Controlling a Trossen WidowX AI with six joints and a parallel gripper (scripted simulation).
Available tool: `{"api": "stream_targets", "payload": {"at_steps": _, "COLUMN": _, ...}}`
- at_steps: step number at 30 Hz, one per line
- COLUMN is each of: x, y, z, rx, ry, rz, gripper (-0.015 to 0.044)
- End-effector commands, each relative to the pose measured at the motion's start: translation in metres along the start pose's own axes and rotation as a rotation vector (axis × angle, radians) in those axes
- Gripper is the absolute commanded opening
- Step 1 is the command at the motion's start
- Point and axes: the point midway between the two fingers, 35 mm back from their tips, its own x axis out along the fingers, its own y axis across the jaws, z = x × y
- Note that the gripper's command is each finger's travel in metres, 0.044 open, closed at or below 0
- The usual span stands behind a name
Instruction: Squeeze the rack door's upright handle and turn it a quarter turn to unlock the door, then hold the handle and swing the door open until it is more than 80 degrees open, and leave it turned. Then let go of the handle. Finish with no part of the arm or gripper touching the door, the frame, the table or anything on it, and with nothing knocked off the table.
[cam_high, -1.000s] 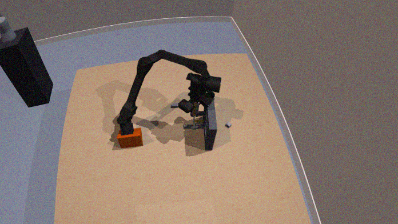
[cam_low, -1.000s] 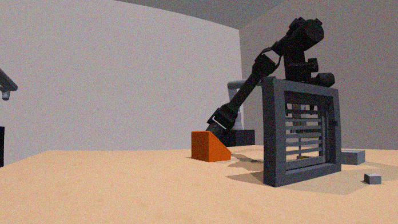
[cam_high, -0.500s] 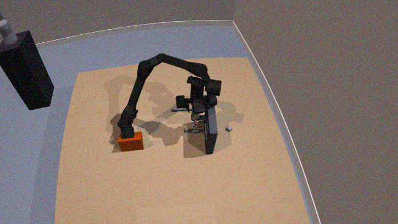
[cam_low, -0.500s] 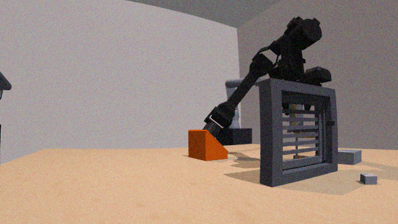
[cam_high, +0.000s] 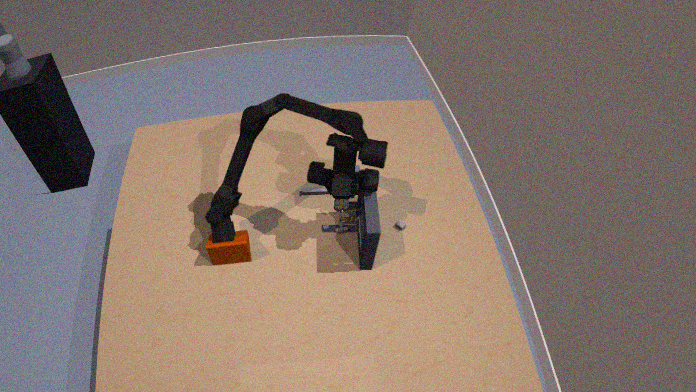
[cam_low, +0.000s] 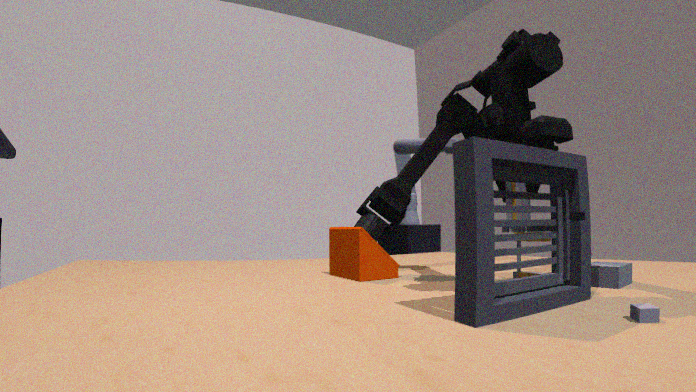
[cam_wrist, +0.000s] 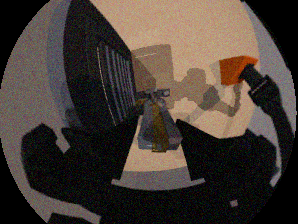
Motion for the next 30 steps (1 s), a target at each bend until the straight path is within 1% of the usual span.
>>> {"api": "stream_targets", "payload": {"at_steps": 1, "x": 0.0008, "y": 0.0011, "z": 0.0015, "rx": 0.007, "ry": -0.005, "rz": 0.001, "gripper": 0.0254}}
{"api": "stream_targets", "payload": {"at_steps": 30, "x": 0.0008, "y": 0.0011, "z": 0.0015, "rx": 0.007, "ry": -0.005, "rz": 0.001, "gripper": 0.0060}}
